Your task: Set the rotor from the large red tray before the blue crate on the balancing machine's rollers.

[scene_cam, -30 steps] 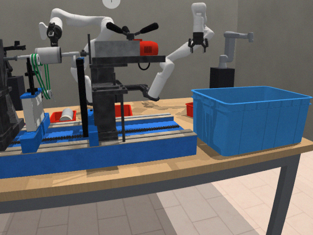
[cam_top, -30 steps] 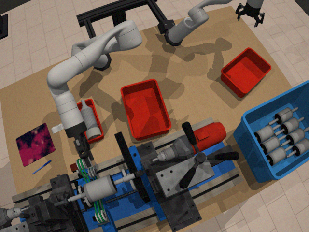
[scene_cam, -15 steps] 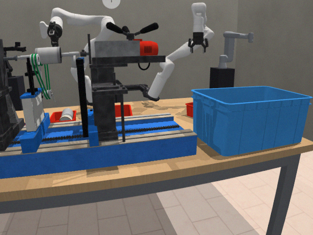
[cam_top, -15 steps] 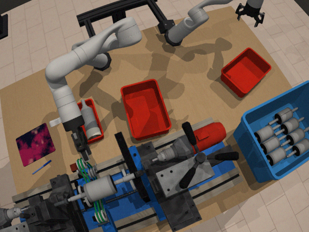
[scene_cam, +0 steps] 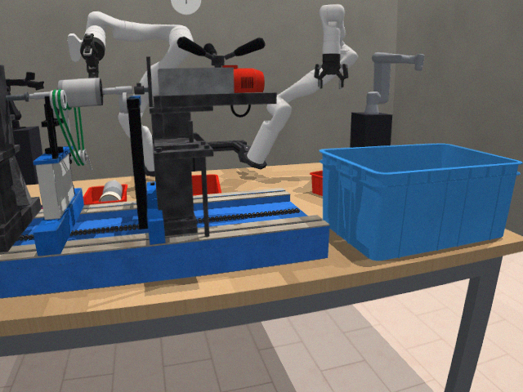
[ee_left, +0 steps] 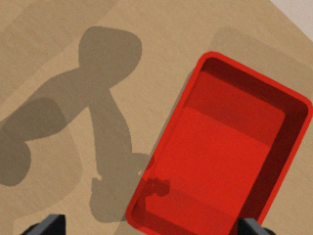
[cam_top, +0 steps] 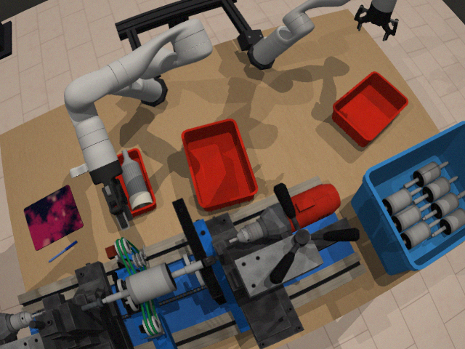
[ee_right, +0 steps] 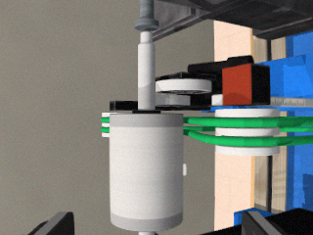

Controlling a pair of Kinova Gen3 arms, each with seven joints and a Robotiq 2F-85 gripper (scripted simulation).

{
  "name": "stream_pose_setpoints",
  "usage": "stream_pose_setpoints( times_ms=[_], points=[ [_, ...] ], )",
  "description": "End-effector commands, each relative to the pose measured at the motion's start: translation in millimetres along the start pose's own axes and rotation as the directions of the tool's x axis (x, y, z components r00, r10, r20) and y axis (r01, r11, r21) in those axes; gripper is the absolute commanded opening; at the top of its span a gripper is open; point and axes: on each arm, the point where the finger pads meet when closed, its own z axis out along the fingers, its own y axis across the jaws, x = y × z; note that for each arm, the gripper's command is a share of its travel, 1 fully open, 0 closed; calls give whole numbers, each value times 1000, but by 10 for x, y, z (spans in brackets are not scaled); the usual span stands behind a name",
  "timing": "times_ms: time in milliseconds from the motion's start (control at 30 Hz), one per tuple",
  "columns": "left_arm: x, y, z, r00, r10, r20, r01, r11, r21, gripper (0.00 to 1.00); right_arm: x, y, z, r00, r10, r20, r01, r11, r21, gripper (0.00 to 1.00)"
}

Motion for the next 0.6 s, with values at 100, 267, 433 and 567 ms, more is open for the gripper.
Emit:
stream_pose_setpoints(
  times_ms=[100, 267, 433, 567],
  points=[
    [-2, 0, -3, 1000, 0, 0, 0, 1000, -1, 1000, -1, 25, -157, 1000, 0, 0, 0, 1000, 1, 1000],
    [-2, 0, -3, 1000, 0, 0, 0, 1000, -1, 1000, -1, 47, -265, 1000, 0, 0, 0, 1000, 1, 1000],
    [-2, 0, -3, 1000, 0, 0, 0, 1000, -1, 1000, -2, 74, -397, 1000, 0, 0, 0, 1000, 1, 1000],
    [-2, 0, -3, 1000, 0, 0, 0, 1000, -1, 1000, -3, 95, -497, 1000, 0, 0, 0, 1000, 1, 1000]
  ],
)
